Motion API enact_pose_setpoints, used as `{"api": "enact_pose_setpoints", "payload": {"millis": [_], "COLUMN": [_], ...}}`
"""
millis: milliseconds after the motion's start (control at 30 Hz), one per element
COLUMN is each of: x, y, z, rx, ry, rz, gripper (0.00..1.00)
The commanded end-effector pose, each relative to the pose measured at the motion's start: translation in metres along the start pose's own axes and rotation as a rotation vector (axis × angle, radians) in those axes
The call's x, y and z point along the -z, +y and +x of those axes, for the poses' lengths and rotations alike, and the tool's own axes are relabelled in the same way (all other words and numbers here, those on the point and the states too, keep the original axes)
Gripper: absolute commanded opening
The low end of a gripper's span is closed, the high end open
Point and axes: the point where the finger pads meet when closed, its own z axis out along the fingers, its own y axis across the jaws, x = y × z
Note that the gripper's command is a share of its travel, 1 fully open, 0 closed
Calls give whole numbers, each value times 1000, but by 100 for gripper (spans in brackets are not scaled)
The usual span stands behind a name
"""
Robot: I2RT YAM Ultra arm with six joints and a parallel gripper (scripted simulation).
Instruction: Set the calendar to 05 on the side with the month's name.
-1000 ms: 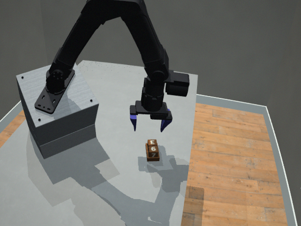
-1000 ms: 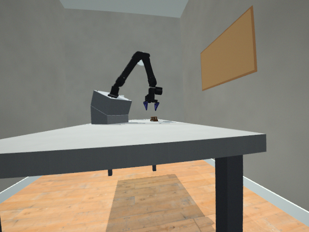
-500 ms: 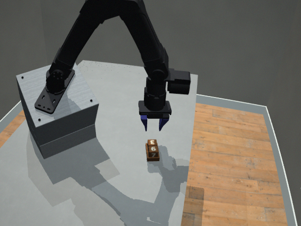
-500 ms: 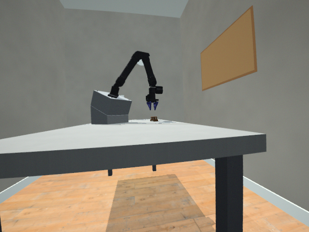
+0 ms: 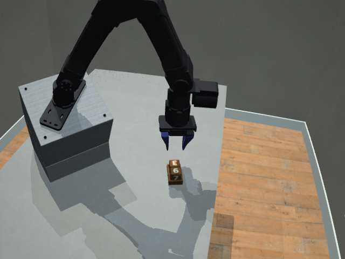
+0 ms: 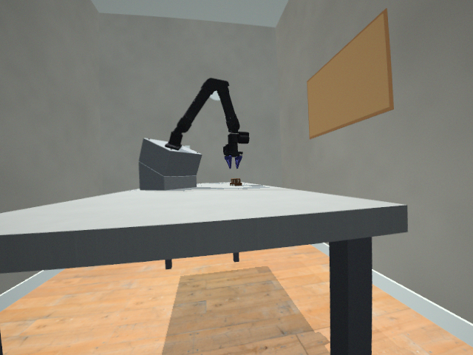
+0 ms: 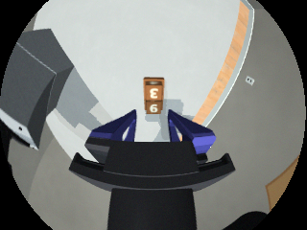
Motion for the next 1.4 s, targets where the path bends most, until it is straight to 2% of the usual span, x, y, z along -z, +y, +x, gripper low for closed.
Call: {"api": "enact_pose_setpoints", "payload": {"millis": [0, 733, 1367], "x": [3, -3, -28], "y": [-5, -5, -5], "z": [-3, -3, -3], "rx": [1, 1, 2], "ry": [-13, -13, -13], "rz": [17, 17, 16], "gripper": [47, 47, 47]}}
